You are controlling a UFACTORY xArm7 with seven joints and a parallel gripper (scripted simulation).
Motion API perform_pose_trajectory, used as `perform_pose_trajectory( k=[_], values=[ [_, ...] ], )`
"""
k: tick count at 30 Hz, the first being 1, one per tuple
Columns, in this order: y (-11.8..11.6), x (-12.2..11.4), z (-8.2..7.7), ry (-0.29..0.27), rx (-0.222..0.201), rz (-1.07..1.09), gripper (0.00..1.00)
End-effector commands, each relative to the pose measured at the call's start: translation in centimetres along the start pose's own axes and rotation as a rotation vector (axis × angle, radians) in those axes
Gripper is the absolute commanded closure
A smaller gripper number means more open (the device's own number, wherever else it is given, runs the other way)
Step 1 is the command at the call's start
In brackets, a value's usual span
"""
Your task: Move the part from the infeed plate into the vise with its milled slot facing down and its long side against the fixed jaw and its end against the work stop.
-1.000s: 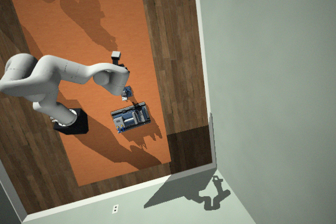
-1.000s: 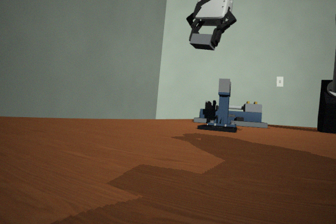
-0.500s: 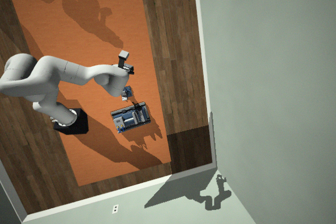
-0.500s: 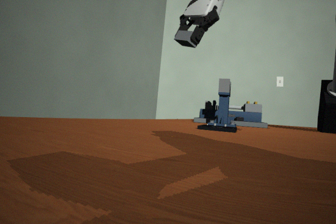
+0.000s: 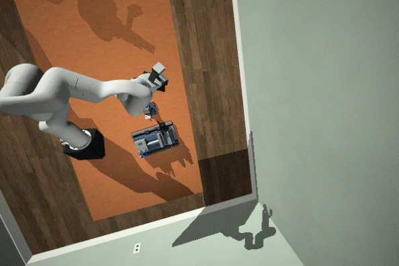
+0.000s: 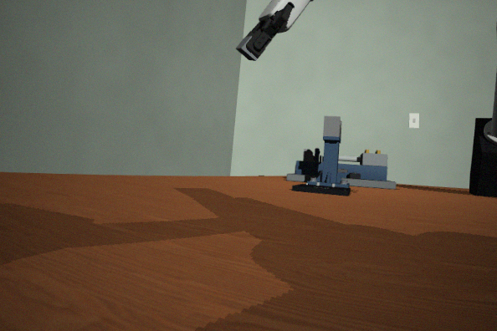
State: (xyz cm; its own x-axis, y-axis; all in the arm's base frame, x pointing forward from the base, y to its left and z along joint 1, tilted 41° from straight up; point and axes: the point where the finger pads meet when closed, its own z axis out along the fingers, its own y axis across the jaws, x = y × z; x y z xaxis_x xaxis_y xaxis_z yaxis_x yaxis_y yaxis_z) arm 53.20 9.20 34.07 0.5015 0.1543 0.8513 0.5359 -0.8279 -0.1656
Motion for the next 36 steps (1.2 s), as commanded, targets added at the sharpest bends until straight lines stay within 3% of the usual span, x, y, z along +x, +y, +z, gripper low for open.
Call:
perform_pose_trajectory(
  k=[1,9,12,19,36],
  values=[
    [2.1,1.7,0.2,0.061,-0.079,0.145,1.0],
    [5.1,3.4,0.1,0.14,-0.168,0.35,1.0],
    [5.1,3.4,0.1,0.141,-0.169,0.353,1.0],
    [8.4,4.6,-0.4,0.227,-0.255,0.574,1.0],
    [14.3,5.3,-2.2,0.386,-0.393,0.979,1.0]
  ],
)
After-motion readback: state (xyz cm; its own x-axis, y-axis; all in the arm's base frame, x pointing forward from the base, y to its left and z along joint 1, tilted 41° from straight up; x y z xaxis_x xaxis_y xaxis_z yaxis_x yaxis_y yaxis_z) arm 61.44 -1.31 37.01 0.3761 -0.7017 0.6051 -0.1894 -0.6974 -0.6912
